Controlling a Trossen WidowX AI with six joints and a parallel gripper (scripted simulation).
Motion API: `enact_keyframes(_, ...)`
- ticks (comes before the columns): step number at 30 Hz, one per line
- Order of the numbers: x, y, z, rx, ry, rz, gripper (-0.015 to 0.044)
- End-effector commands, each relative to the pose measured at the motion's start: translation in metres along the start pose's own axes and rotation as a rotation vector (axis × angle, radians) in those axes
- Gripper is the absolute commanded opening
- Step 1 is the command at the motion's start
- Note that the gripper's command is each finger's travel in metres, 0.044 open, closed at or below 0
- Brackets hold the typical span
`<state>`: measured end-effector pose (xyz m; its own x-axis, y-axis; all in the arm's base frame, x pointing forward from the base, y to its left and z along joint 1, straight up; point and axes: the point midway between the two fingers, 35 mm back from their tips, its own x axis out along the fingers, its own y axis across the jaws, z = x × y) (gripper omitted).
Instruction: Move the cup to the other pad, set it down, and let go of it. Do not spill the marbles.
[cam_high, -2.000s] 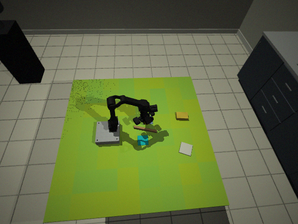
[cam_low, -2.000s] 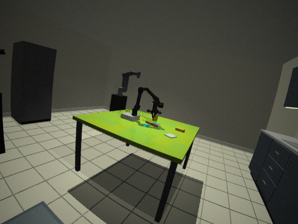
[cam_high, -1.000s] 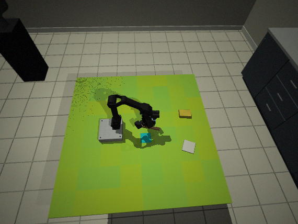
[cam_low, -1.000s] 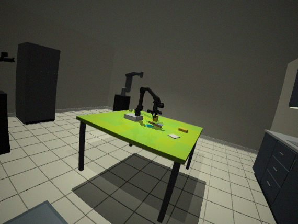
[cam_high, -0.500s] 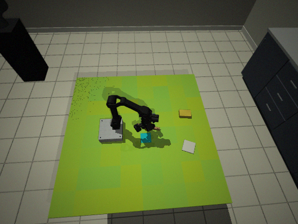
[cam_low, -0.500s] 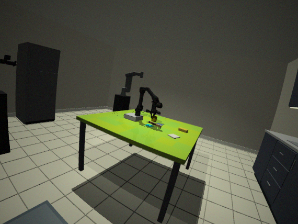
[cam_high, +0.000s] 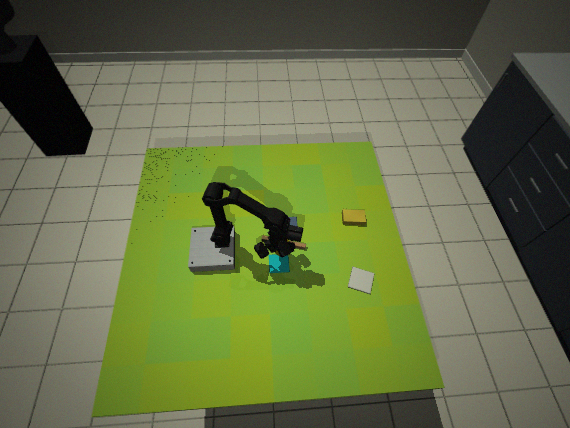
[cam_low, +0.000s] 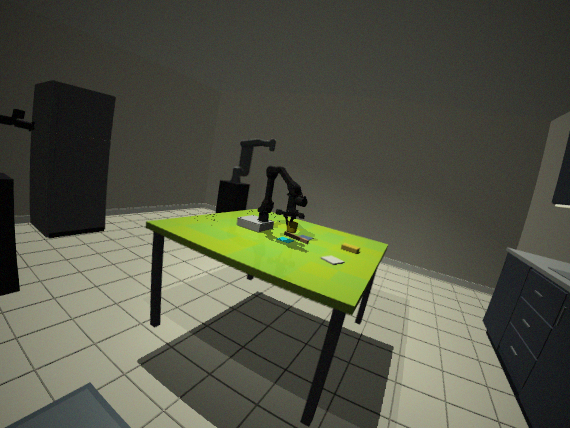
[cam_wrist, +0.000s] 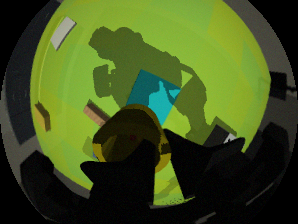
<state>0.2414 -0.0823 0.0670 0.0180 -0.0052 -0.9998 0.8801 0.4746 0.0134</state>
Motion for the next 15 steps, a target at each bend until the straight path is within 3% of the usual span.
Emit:
enact_keyframes(1, 0.0, -0.006, 0.005, -0.002, -0.003, -0.005, 0.0)
enact_keyframes(15, -0.001, -0.026, 0.022, -0.002, -0.004, -0.007, 0.0)
